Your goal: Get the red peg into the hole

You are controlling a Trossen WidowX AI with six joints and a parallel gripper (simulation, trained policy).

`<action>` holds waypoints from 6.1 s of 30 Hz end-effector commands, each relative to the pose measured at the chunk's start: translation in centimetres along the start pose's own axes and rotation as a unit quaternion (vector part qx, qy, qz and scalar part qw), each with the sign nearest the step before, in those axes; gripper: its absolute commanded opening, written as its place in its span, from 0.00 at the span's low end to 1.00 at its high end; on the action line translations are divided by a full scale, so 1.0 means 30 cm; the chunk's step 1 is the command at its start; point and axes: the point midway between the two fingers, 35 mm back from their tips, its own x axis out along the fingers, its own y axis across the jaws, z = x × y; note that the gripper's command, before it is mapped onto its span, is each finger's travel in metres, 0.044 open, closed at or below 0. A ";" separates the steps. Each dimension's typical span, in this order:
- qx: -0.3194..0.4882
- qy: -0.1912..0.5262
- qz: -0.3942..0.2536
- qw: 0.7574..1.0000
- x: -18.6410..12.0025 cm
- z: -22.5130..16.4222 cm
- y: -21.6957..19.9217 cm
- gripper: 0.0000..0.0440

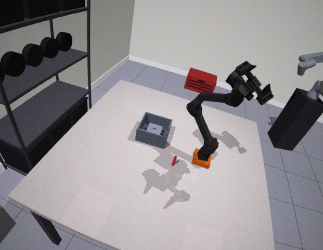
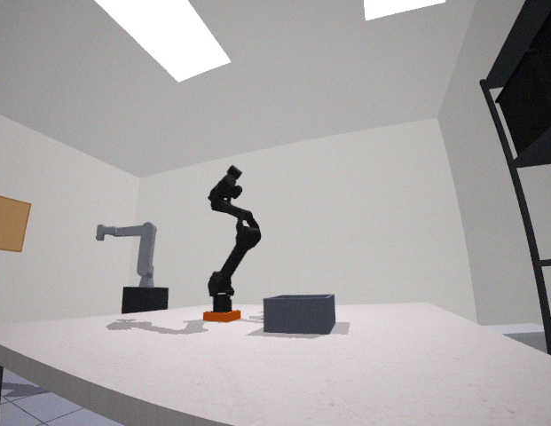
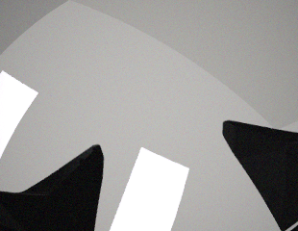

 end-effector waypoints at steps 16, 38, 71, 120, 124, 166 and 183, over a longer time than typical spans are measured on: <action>-0.246 -0.063 -0.094 0.963 -0.002 0.156 -0.249 1.00; -0.497 -0.192 -0.282 0.797 -0.109 0.625 -0.468 1.00; -0.451 -0.460 -0.614 0.456 -0.706 1.224 -0.319 1.00; -0.101 -0.639 -0.709 0.281 -1.343 1.495 -0.285 0.97; -0.098 -0.637 -0.713 0.275 -1.372 1.514 -0.295 0.76; -0.133 -0.725 -0.654 0.171 -1.264 1.343 0.117 0.00; -0.128 -0.787 -0.581 0.163 -1.362 1.327 0.364 0.00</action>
